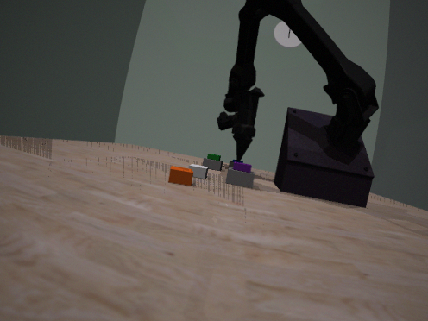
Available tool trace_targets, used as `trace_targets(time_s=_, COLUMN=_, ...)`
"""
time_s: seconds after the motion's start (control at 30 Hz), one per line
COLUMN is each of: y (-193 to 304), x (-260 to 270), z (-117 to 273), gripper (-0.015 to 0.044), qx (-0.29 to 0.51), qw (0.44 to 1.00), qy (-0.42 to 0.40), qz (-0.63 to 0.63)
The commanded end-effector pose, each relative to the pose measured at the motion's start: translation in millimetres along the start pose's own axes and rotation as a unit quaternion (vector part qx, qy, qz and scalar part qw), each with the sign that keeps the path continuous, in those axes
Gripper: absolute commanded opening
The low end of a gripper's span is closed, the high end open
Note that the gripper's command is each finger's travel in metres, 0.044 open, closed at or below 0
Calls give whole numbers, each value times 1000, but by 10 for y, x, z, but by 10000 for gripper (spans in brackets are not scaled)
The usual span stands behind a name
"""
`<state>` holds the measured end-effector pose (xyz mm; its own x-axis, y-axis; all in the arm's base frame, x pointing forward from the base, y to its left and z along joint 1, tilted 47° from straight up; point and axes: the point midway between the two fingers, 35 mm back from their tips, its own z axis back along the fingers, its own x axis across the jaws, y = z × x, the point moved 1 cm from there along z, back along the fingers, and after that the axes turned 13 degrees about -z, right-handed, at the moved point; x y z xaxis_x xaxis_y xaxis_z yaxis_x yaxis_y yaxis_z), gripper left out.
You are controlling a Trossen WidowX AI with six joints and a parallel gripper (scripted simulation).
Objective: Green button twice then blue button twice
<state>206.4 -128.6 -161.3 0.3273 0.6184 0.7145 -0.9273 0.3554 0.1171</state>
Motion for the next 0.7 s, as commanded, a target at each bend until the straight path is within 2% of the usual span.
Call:
trace_targets(time_s=0.0, y=-7, x=6, z=-4, gripper=20, qx=-3, qw=1000, qy=-2, qz=-2)
trace_targets(time_s=0.23, y=-7, x=6, z=-4, gripper=20, qx=-3, qw=1000, qy=-2, qz=-2)
trace_targets(time_s=0.37, y=-6, x=1, z=319, gripper=20, qx=-3, qw=1000, qy=-2, qz=-2)
trace_targets(time_s=0.53, y=-6, x=1, z=319, gripper=20, qx=-3, qw=1000, qy=-2, qz=-2)
trace_targets(time_s=0.67, y=-186, x=351, z=474, gripper=125, qx=-4, qw=1000, qy=12, qz=-6)
